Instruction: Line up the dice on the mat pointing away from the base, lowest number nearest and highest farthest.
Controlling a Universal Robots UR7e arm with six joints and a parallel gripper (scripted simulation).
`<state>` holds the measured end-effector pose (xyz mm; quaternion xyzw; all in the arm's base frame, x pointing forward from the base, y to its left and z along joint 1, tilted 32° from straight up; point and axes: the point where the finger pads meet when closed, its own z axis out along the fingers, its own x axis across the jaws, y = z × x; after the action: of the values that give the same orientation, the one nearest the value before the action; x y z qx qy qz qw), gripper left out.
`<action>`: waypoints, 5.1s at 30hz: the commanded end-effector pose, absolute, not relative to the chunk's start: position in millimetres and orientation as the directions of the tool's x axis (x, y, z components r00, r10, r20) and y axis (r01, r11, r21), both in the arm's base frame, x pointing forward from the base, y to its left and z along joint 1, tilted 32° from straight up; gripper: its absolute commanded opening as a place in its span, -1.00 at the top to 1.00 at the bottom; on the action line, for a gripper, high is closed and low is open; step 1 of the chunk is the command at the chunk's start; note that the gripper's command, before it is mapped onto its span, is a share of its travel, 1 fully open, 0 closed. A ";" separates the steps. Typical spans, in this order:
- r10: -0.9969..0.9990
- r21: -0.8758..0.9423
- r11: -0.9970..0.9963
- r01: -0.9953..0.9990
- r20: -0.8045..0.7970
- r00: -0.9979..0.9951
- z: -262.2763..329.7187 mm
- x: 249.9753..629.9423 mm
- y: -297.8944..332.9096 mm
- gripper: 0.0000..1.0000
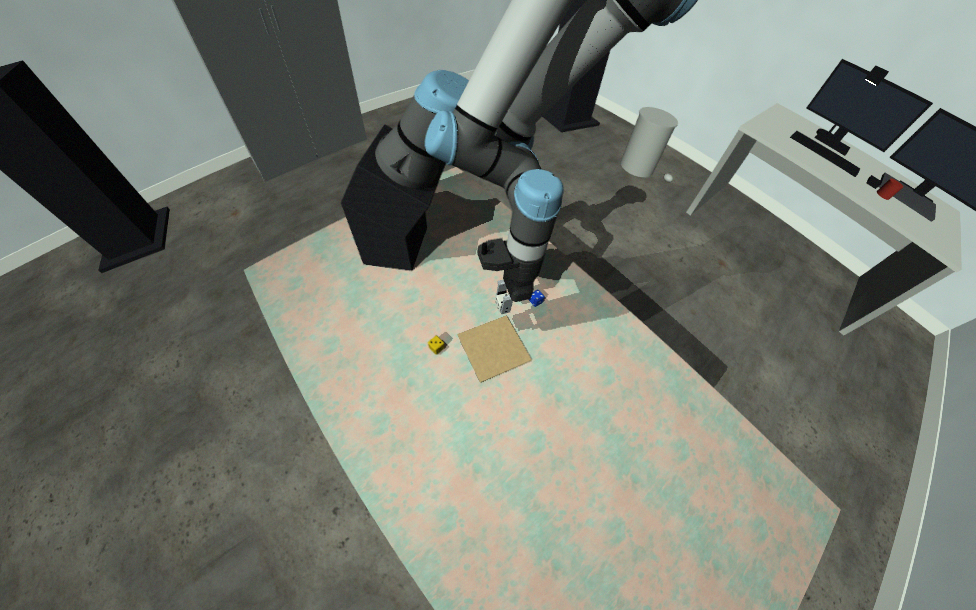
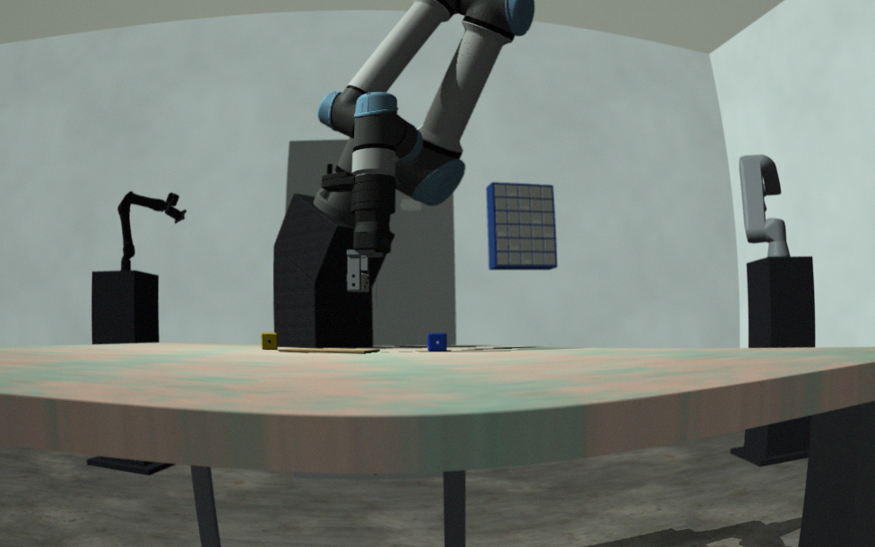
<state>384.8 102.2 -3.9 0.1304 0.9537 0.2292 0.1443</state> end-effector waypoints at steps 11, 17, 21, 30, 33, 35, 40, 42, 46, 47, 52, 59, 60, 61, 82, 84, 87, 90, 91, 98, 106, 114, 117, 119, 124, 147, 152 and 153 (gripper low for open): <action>0.071 0.408 0.910 -0.082 -0.346 -0.935 -18.3 386.1 64.4 -0.14; 0.039 0.396 0.911 -0.116 -0.362 -0.931 -20.1 385.9 59.7 -0.14; 0.037 0.395 0.911 -0.117 -0.363 -0.931 -20.2 385.9 59.4 -0.14; 0.037 0.395 0.911 -0.117 -0.363 -0.931 -20.2 385.9 59.4 -0.14; 0.037 0.395 0.911 -0.117 -0.363 -0.931 -20.2 385.9 59.4 -0.14; 0.037 0.395 0.911 -0.117 -0.363 -0.931 -20.4 385.9 59.5 -0.14; 0.037 0.395 0.911 -0.117 -0.363 -0.931 -20.9 386.2 59.8 -0.14; 0.037 0.395 0.911 -0.117 -0.363 -0.931 -21.7 386.5 60.1 -0.14; 0.037 0.395 0.911 -0.118 -0.363 -0.931 -24.2 387.5 61.3 -0.14; 0.037 0.395 0.911 -0.118 -0.363 -0.931 -25.1 387.8 61.7 -0.14; 0.037 0.395 0.911 -0.118 -0.363 -0.931 -30.8 390.2 64.5 -0.14; 0.037 0.395 0.911 -0.118 -0.363 -0.931 -38.8 393.4 68.2 -0.14; 0.037 0.395 0.911 -0.118 -0.363 -0.931 -40.6 394.1 69.1 -0.14; 0.037 0.395 0.911 -0.118 -0.363 -0.931 -42.5 394.9 70.0 -0.14; 0.037 0.395 0.911 -0.118 -0.363 -0.931 -83.4 411.4 89.5 -0.14; 0.037 0.395 0.911 -0.118 -0.363 -0.931 -87.1 412.9 91.2 -0.14; 0.037 0.395 0.911 -0.118 -0.363 -0.931 -91.9 414.8 93.5 -0.14; 0.037 0.395 0.911 -0.118 -0.363 -0.931 -93.3 415.4 94.2 -0.14; 0.037 0.395 0.911 -0.118 -0.363 -0.931 -94.5 415.9 94.8 -0.14; 0.037 0.395 0.911 -0.118 -0.363 -0.931 -100.1 418.2 97.4 -0.14; 0.037 0.395 0.911 -0.118 -0.363 -0.931 -101.1 418.6 97.9 -0.14; 0.037 0.395 0.911 -0.118 -0.363 -0.931 -101.1 418.6 97.9 -0.14; 0.037 0.395 0.911 -0.118 -0.363 -0.931 -101.1 418.6 97.9 -0.14; 0.037 0.395 0.911 -0.118 -0.363 -0.931 -101.1 418.6 97.9 -0.14; 0.037 0.395 0.911 -0.118 -0.363 -0.931 -101.1 418.6 97.9 -0.14; 0.037 0.395 0.911 -0.118 -0.363 -0.931 -101.1 418.6 97.8 -0.14; 0.037 0.395 0.911 -0.118 -0.363 -0.931 -101.1 418.8 97.7 -0.14; 0.037 0.395 0.911 -0.118 -0.363 -0.931 -101.1 418.8 97.7 -0.14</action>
<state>418.5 98.0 -101.4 -0.0211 0.9600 0.2100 0.1839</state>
